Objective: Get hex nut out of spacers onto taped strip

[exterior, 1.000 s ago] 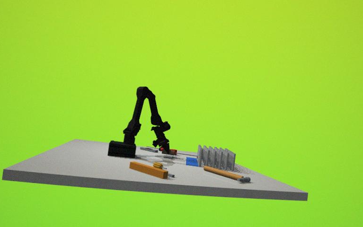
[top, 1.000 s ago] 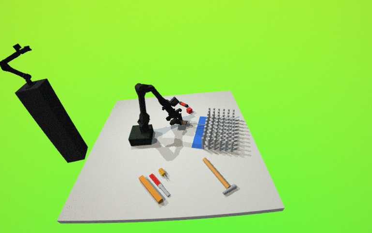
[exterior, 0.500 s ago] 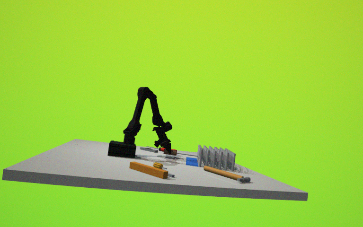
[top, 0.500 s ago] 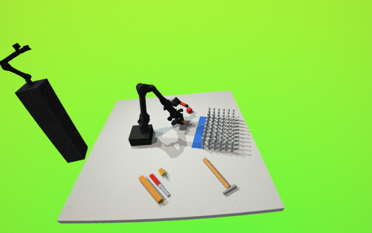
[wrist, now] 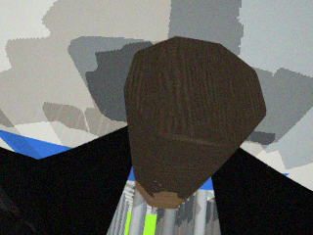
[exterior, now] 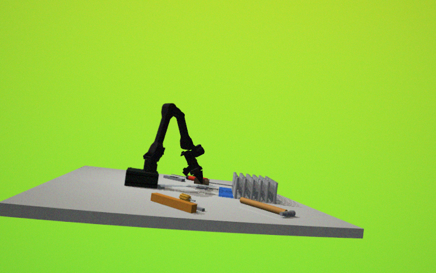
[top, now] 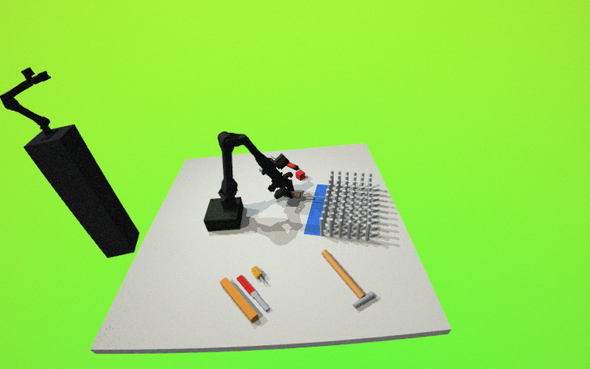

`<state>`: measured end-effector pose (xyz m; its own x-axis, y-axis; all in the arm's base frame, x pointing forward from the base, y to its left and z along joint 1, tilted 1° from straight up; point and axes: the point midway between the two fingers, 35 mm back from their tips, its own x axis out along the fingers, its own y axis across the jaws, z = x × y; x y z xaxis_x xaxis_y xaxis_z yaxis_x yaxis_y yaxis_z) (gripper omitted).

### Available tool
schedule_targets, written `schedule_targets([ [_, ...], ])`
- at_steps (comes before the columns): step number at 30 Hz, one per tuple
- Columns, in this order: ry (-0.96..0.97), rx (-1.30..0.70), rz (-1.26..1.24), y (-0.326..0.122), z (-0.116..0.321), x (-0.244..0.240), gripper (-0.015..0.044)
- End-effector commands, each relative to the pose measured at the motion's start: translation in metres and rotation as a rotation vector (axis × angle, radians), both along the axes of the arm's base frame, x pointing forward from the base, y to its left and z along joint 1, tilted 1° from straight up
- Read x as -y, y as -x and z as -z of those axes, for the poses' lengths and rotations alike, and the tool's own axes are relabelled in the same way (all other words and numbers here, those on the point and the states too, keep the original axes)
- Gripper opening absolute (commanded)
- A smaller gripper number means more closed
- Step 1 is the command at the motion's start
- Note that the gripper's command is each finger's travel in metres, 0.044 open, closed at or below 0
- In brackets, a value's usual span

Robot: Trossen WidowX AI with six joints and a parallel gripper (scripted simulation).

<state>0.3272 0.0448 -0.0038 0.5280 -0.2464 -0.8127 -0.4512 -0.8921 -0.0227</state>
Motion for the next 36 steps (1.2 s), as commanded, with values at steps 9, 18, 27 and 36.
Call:
schedule_targets([
  [9,-0.001,0.009,-0.005,-0.013,-0.003,0.004,0.0000],
  [18,0.000,0.010,-0.005,-0.020,-0.003,0.008,0.0000],
  [27,0.000,0.010,-0.005,-0.027,-0.004,0.011,0.0000],
  [36,0.000,0.011,-0.005,-0.034,-0.004,0.015,0.0000],
])
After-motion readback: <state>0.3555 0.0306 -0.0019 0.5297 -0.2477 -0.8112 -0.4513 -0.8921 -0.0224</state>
